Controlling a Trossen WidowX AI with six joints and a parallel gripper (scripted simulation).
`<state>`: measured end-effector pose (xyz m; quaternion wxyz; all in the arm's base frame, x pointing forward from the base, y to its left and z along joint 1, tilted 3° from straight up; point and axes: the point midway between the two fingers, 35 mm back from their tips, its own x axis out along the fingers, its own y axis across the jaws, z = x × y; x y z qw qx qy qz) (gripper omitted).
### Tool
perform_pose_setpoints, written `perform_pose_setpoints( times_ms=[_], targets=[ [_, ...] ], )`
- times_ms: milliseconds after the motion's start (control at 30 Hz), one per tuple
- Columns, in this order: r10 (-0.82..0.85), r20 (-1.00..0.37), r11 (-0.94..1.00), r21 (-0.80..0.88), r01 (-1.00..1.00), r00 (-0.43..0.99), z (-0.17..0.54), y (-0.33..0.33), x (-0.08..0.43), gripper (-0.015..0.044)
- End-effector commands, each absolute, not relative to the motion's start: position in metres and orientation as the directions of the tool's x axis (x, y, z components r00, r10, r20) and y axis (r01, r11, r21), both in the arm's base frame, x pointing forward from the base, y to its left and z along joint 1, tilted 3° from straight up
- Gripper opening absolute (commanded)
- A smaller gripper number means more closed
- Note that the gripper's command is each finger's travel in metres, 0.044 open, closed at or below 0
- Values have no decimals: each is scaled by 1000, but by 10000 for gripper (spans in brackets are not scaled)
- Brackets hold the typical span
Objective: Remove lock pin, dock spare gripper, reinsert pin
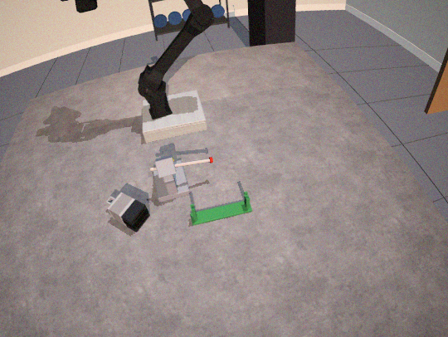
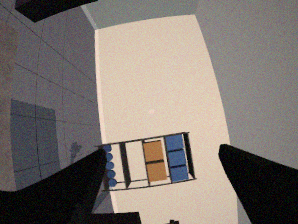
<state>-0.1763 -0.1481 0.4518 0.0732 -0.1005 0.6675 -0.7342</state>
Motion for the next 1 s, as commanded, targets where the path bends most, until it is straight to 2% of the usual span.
perform_pose_setpoints(
  times_ms=[0, 100, 300, 500, 733, 967],
  targets=[
    [-252, 48, -94, -995, -25, -967, 451, -151, -175, 374],
    [-387, 13, -38, -999, 2, -922, 443, -184, -160, 300],
    [-682, -104, 123, -992, 26, -724, 417, -258, -99, 300],
    [-860, -252, 291, -957, -20, -443, 384, -304, -14, 300],
    [-885, -455, 466, -866, -181, -101, 337, -313, 96, 300],
    [-735, -657, 551, -722, -418, 167, 289, -274, 200, 300]
  ],
)
